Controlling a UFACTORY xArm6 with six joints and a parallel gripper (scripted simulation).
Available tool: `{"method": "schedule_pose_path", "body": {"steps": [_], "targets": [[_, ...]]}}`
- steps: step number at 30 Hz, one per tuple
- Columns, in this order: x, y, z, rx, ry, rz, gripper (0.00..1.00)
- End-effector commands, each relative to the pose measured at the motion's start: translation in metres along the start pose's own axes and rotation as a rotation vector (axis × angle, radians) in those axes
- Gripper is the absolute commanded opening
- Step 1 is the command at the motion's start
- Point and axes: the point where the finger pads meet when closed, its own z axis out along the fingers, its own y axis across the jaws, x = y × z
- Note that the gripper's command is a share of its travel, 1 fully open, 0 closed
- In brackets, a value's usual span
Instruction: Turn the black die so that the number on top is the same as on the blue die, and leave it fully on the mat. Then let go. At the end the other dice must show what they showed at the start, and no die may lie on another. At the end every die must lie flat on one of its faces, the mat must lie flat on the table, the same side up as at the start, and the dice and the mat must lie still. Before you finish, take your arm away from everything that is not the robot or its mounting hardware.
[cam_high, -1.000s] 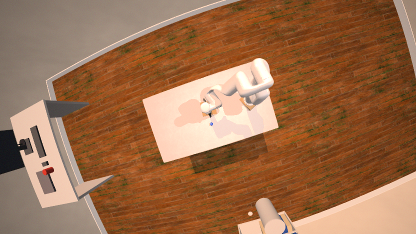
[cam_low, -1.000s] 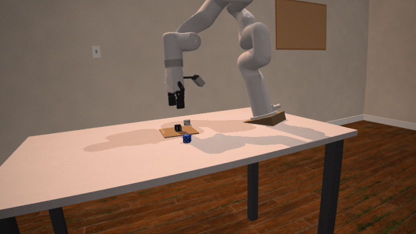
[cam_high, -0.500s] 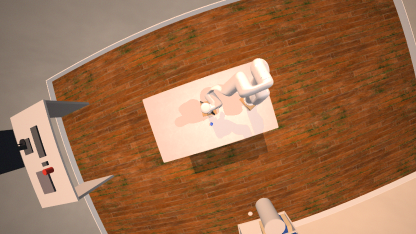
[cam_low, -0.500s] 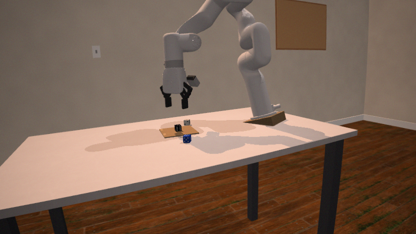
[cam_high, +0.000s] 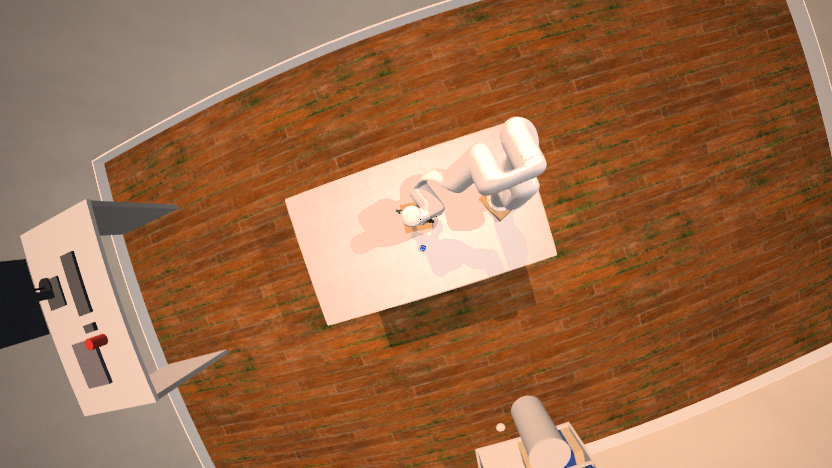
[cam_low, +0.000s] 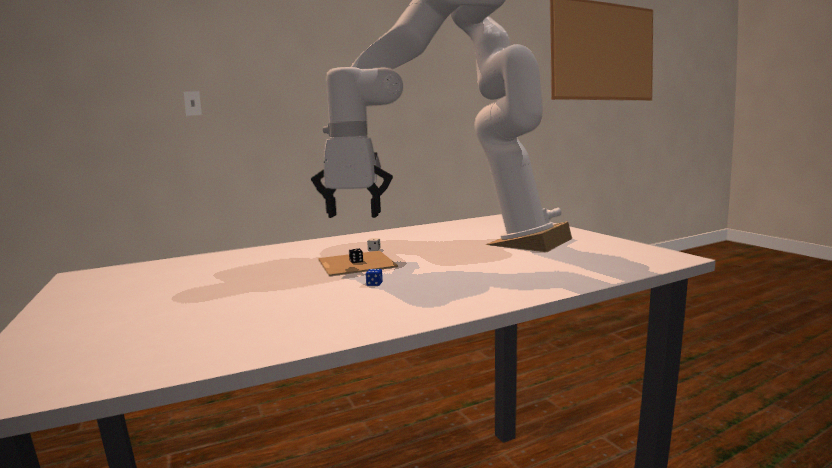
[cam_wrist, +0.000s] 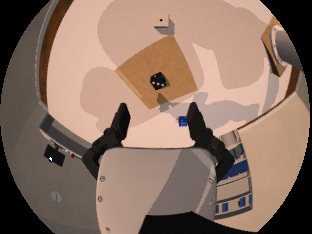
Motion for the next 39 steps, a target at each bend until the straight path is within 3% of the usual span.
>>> {"method": "schedule_pose_path", "body": {"steps": [1,11,18,19,39], "targets": [[-0.0007,-0.001,-0.0004,-0.008,-0.012,-0.143,1.0],[-0.0007,-0.0005,0.0015,-0.006,-0.013,-0.457,1.0],[-0.0007,-0.0004,0.0017,-0.006,-0.013,-0.493,1.0],[-0.0007,-0.0004,0.0017,-0.006,-0.013,-0.493,0.42],[-0.0007,-0.0004,0.0017,-0.006,-0.013,-0.493,0.42]]}}
